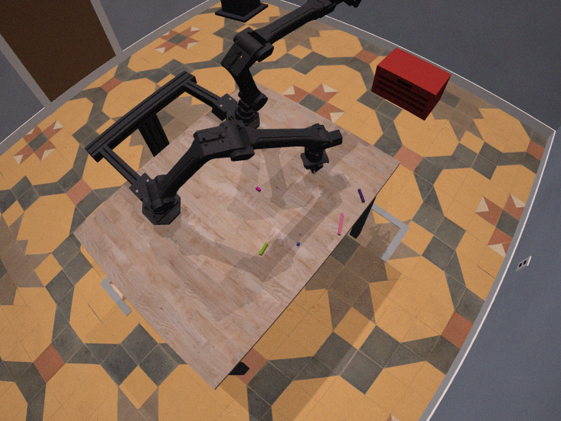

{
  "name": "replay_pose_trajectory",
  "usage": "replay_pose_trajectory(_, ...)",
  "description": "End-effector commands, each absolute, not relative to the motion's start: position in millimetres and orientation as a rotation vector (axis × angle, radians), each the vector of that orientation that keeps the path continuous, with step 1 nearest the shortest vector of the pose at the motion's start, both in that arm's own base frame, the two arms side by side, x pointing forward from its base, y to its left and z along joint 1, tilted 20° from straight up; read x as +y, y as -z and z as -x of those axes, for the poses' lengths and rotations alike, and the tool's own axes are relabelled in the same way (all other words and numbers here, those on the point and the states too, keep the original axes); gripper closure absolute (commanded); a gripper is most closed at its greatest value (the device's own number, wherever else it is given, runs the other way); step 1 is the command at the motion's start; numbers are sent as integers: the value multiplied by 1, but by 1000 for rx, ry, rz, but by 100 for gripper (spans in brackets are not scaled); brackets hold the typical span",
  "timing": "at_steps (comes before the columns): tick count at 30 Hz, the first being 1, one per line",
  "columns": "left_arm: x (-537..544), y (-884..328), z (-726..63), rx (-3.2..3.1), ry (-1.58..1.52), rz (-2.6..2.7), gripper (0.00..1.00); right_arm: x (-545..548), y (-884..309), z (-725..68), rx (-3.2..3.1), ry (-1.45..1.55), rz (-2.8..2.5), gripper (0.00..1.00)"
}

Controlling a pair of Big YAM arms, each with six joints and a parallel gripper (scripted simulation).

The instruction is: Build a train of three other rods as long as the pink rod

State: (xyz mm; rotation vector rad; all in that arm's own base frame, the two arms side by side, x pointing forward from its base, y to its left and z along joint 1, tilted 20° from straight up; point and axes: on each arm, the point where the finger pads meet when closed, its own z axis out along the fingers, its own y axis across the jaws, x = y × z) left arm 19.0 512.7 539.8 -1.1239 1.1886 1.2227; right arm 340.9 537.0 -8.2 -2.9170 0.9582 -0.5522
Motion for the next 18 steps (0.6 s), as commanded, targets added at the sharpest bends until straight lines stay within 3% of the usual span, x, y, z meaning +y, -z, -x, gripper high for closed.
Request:
replay_pose_trajectory(1,506,-550,-12,1146,-1237,1121,0,552,-5,-351,939,552,2877,96)
replay_pose_trajectory(18,506,-550,-12,1146,-1237,1121,0,556,0,-343,923,550,2886,96)
